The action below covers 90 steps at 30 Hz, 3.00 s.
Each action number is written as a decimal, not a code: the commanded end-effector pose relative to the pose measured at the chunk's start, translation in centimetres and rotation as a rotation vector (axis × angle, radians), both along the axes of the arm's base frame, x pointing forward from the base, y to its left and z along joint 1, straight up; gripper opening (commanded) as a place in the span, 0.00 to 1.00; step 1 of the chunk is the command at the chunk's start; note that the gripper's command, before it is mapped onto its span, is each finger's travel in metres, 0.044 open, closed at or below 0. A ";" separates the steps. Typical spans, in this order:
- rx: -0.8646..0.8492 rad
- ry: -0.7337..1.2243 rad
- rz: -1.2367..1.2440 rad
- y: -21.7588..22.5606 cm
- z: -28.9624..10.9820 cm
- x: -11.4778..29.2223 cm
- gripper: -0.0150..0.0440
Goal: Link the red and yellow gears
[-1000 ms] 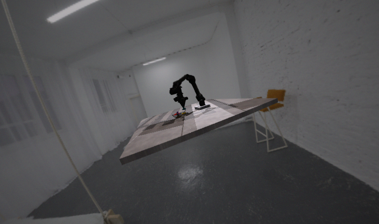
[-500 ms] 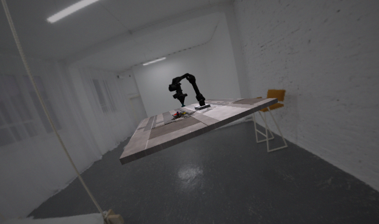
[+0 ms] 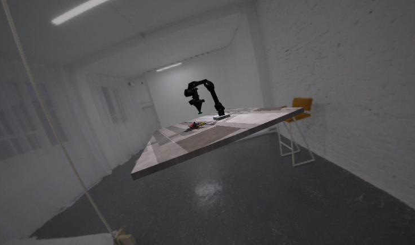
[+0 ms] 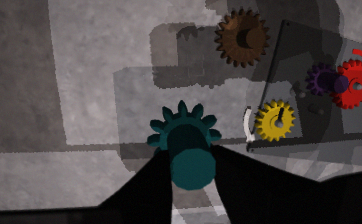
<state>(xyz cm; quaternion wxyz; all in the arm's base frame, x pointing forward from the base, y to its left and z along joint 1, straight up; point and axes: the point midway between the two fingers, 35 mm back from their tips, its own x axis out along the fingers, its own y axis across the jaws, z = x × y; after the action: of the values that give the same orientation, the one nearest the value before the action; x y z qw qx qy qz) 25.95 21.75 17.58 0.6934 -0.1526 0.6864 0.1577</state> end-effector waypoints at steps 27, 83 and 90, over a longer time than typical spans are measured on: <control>0.004 -0.013 0.004 -5.9 -3.3 3.7 0.25; 0.003 -0.011 -0.398 -14.3 -8.0 5.6 0.25; 0.006 -0.009 -0.603 -14.3 -8.0 5.6 0.25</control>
<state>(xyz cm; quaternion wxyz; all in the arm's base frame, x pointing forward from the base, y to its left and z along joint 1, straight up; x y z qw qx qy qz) 31.49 7.49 9.50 0.7129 0.0249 0.7005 -0.0204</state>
